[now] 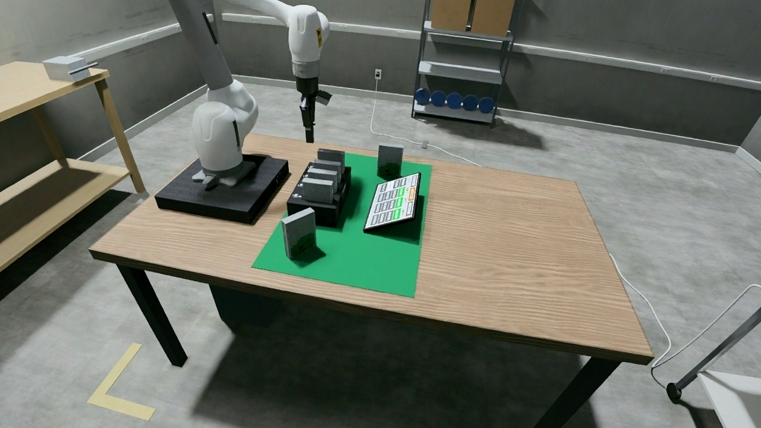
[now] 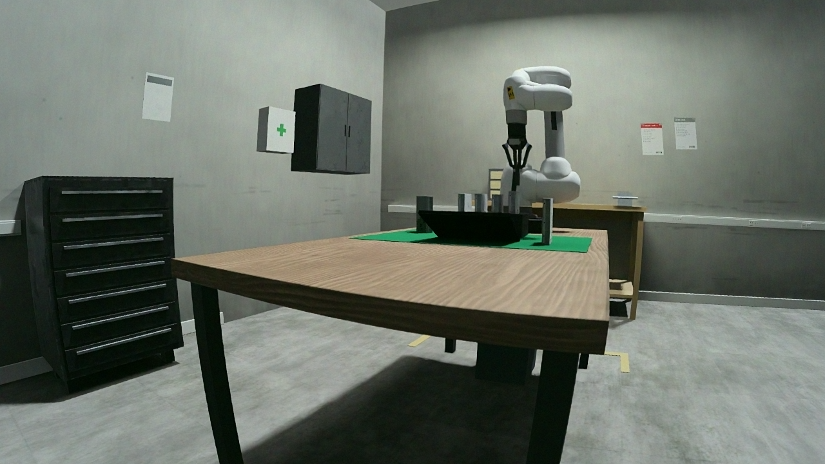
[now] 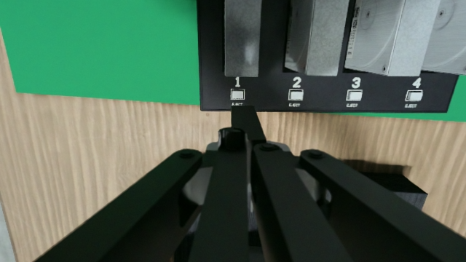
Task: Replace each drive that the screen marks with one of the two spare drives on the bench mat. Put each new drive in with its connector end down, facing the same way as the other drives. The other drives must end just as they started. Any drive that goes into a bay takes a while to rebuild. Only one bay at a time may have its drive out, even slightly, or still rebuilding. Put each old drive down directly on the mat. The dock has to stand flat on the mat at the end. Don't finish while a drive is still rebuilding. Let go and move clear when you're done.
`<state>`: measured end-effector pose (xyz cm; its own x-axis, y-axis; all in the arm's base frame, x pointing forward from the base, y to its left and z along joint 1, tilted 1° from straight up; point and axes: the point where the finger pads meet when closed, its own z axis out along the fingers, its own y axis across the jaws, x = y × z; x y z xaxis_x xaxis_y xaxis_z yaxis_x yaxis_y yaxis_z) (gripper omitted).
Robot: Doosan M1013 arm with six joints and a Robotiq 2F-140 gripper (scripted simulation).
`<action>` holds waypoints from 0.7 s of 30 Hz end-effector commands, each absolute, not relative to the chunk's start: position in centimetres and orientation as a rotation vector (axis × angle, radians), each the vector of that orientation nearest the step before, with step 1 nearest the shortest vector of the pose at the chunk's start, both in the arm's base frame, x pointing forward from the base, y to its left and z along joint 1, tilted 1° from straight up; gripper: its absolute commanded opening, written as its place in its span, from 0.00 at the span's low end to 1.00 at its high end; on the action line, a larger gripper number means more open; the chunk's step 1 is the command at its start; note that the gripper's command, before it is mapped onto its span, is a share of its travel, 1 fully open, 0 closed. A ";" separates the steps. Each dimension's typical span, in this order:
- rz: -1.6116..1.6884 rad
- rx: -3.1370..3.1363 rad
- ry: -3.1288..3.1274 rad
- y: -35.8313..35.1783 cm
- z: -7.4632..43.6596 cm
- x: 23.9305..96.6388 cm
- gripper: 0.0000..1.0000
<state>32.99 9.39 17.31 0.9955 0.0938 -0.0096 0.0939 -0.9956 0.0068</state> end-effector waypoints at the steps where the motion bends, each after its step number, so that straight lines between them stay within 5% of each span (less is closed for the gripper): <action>1: -0.014 3.133 0.092 9.4 17.4 33.2 0.10; 21: -0.017 2.824 -1.408 10.0 17.4 39.8 0.10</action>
